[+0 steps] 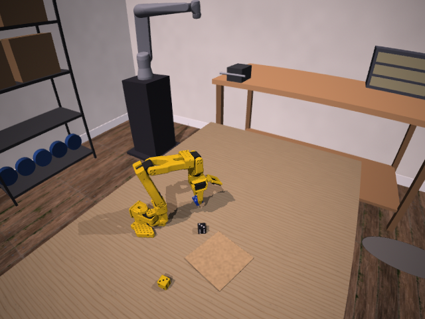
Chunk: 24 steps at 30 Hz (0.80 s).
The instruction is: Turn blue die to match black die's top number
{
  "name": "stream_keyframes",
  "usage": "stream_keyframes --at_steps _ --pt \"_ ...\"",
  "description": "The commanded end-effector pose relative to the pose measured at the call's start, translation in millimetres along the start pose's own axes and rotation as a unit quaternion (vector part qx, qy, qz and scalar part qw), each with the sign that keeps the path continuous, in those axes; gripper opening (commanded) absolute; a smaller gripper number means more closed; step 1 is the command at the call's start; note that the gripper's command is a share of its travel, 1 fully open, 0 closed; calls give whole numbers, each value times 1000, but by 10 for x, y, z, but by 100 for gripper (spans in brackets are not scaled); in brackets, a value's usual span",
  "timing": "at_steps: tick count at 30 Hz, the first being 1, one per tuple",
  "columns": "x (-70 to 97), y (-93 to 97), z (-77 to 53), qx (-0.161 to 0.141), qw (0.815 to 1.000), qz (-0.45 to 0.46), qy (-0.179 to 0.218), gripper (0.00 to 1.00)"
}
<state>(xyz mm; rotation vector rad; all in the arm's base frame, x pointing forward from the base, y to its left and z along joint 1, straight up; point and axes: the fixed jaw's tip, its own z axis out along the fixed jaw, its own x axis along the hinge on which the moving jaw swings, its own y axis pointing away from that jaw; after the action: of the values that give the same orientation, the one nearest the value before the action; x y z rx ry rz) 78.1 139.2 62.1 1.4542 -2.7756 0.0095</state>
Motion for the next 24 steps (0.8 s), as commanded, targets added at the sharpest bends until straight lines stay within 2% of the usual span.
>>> stream_keyframes --at_steps 1,18,24 --pt "-63 12 -89 -2 999 0 -35 0" --pt "-63 10 -89 -2 999 0 -35 0" --pt "-81 -73 -92 -2 998 19 -59 0"
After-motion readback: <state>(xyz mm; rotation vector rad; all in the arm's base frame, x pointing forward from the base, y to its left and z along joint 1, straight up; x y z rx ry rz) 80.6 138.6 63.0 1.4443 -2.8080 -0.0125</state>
